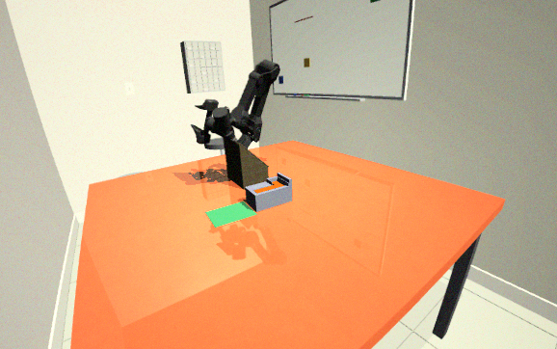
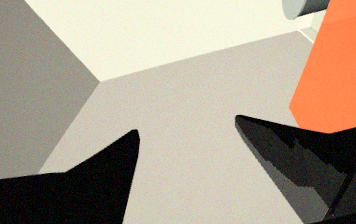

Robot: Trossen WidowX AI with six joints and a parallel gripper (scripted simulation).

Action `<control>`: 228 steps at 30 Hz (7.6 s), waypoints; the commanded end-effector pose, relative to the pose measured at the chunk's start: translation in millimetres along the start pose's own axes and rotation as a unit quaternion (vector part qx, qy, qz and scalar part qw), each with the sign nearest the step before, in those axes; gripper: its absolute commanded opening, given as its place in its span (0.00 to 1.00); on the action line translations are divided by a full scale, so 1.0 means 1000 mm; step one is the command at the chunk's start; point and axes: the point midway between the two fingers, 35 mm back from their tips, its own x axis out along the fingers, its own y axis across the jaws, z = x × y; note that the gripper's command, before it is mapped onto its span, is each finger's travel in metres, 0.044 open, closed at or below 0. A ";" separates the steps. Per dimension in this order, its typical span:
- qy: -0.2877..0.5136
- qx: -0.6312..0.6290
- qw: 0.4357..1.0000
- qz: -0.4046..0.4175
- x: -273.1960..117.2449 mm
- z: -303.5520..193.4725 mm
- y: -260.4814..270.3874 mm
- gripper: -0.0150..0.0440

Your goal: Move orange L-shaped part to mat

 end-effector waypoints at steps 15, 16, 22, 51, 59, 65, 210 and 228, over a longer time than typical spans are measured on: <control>0.451 -0.593 0.667 -0.018 -0.127 -0.140 -0.034 0.56; 0.471 -0.614 0.633 -0.009 -0.137 -0.142 -0.036 0.56; 0.572 -0.700 0.424 0.054 -0.198 -0.141 -0.040 0.56; 0.733 -0.476 -0.328 0.358 -0.409 0.015 0.018 0.56; 0.733 -0.476 -0.327 0.359 -0.416 0.016 0.003 0.56; 0.734 -0.474 -0.329 0.358 -0.434 0.026 -0.051 0.56; 0.263 -0.106 -0.568 0.772 -0.383 -0.055 -0.001 0.73; 0.264 -0.105 -0.568 0.772 -0.396 -0.050 -0.037 0.73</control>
